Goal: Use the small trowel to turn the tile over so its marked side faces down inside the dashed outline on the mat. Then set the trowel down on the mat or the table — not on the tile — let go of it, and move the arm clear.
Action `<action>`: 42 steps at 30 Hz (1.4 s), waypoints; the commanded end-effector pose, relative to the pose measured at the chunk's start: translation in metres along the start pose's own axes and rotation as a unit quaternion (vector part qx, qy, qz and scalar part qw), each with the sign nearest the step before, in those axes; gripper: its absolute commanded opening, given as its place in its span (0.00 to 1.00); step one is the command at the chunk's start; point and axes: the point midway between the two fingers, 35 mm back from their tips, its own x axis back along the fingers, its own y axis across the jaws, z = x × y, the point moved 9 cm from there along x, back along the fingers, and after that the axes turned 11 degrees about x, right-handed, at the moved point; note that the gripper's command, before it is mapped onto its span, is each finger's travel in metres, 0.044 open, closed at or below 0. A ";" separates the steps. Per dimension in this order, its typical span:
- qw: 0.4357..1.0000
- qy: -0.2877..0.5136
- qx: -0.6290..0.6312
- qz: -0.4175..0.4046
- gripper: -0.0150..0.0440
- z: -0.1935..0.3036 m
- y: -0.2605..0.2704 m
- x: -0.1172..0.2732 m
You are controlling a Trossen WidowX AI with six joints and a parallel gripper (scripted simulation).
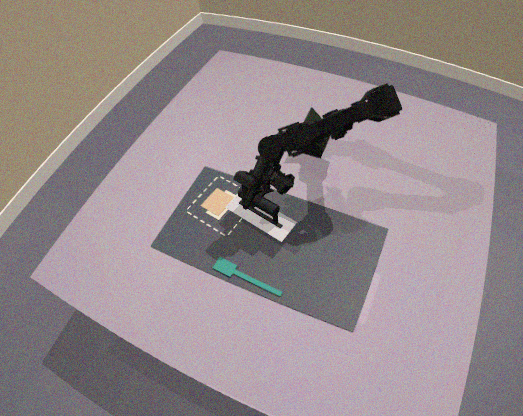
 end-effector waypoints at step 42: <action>1.000 0.000 0.006 0.013 0.25 -0.048 -0.034 0.020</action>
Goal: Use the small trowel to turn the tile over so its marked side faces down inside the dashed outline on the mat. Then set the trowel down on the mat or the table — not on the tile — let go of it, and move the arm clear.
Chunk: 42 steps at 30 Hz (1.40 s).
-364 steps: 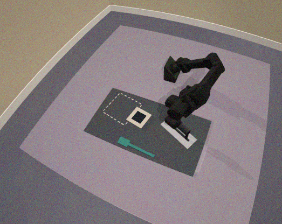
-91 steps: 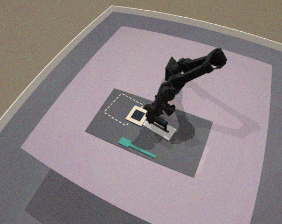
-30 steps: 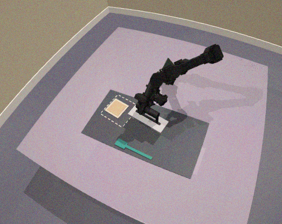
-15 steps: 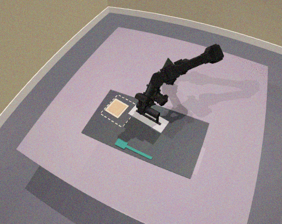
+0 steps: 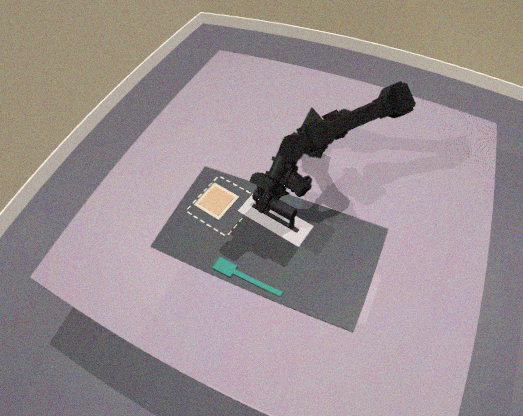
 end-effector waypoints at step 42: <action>0.999 0.037 0.004 -0.020 0.25 0.169 -0.018 -0.019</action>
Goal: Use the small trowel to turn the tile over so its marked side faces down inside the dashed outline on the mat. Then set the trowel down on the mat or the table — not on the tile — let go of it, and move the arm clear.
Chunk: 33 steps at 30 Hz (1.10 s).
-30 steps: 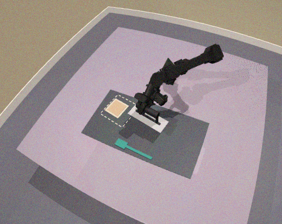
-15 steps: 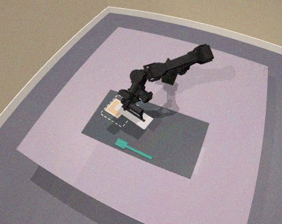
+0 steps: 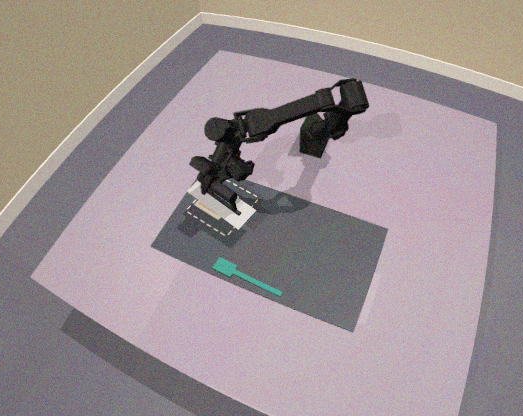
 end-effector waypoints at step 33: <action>1.000 -0.016 0.006 0.021 0.25 0.183 0.076 -0.019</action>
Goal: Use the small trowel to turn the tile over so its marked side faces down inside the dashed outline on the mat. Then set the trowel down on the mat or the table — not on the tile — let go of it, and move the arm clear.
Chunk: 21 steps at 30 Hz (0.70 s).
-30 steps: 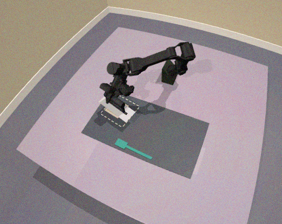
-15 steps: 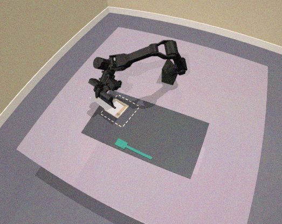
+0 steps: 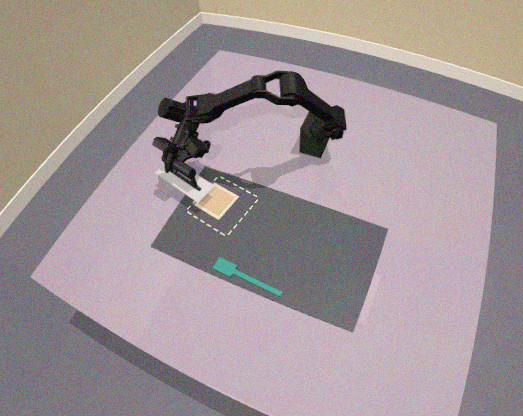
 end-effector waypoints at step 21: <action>1.000 -0.007 0.014 0.025 0.25 0.052 0.045 0.001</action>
